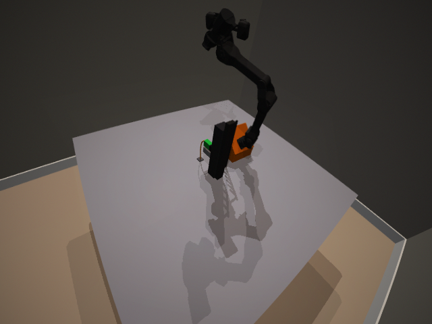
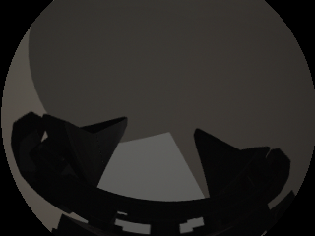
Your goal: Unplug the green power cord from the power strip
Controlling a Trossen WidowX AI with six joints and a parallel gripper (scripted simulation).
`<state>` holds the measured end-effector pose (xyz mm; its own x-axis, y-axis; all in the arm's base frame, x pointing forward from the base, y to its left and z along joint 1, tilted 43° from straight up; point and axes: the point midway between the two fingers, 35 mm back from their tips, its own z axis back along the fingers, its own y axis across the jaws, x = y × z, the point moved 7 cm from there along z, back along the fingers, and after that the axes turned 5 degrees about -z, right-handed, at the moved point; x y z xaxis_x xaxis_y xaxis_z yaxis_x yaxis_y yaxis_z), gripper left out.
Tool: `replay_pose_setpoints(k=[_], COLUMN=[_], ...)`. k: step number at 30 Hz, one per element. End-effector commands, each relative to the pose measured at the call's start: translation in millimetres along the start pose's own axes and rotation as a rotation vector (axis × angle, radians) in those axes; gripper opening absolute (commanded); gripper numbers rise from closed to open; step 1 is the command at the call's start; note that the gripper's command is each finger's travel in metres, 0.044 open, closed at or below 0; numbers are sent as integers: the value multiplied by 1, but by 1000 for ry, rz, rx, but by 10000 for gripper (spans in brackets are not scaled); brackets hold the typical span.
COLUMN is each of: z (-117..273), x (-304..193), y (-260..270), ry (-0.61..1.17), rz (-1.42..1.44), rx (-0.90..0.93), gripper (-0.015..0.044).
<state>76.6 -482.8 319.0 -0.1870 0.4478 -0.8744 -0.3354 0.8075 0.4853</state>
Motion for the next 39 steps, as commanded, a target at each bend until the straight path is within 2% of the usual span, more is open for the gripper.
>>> replay_pose_setpoints(k=[1, 9, 18, 27, 33, 39], z=[1, 36, 93, 151, 186, 214], x=[1, 42, 124, 218, 269, 302], y=[-1, -52, -84, -65, -26, 26], ry=[4, 207, 525, 929, 1236, 1525], rz=[16, 736, 1540, 2126, 2275, 2110], rx=[-8, -385, -886, -1503, -2020, -2610], gripper=[374, 164, 160, 160, 160, 160])
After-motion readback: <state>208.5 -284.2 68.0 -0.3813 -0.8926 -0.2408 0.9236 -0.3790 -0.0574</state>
